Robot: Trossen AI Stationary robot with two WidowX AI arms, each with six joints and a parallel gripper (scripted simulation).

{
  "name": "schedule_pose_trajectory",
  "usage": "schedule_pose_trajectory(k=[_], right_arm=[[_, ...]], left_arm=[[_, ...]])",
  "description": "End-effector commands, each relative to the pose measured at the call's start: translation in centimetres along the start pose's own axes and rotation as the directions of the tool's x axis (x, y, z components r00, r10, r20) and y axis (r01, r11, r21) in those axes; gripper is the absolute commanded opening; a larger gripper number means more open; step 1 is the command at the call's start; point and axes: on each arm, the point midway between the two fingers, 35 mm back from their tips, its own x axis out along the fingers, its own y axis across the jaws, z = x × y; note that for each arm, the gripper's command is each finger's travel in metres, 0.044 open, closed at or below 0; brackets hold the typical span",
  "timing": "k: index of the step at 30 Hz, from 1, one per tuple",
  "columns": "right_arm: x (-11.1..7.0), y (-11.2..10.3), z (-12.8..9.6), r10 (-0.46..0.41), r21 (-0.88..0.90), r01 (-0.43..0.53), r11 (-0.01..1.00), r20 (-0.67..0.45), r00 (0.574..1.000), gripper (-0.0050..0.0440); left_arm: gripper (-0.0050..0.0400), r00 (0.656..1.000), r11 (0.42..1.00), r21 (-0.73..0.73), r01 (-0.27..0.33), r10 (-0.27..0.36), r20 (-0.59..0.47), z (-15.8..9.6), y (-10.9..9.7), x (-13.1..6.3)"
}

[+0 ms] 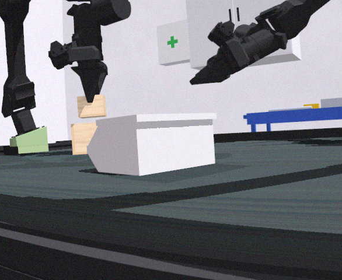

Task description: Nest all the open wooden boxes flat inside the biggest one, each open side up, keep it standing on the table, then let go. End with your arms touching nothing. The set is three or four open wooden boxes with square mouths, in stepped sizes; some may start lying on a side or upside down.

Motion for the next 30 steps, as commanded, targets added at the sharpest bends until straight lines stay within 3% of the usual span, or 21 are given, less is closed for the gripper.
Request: schedule_pose_trajectory(k=[1,30], right_arm=[[-0.04,0.02,0.12,-0.001,-0.004,0.001,1.000,0.005,1.000,0.0400],[-0.04,0.02,0.12,-0.001,-0.004,0.001,1.000,0.005,1.000,0.0400]], left_arm=[[0.0000,1.000,1.000,-0.005,0.007,-0.007,0.014,0.18,-0.16,1.01],[0.0000,1.000,1.000,-0.005,0.007,-0.007,0.014,0.29,-0.19,1.64]])
